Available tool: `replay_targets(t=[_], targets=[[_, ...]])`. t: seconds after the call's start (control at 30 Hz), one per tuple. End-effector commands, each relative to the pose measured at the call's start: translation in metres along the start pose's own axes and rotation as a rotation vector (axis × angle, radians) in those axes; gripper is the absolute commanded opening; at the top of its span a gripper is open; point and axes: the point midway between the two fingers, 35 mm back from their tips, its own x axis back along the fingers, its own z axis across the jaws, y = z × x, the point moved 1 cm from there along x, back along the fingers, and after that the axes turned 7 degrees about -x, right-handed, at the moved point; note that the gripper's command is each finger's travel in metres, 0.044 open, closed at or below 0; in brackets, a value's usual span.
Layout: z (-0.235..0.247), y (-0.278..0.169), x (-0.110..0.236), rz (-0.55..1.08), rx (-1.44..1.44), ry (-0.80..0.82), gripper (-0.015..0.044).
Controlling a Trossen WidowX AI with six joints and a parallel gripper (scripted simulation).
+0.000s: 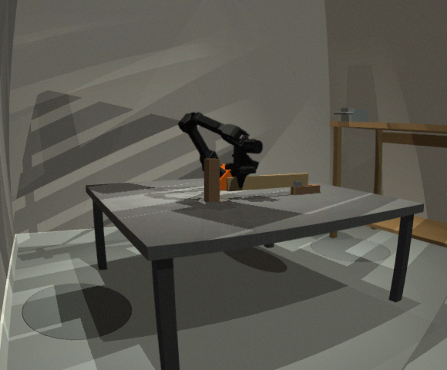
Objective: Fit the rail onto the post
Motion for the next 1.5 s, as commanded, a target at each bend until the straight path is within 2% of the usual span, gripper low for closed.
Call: replay_targets(t=[0.0,1.47], targets=[[-0.0005,0.0021,0.0045,-0.013,-0.001,-0.001,0.0],[0.0,0.0001,0.005,-0.013,-0.001,-0.001,0.0]])
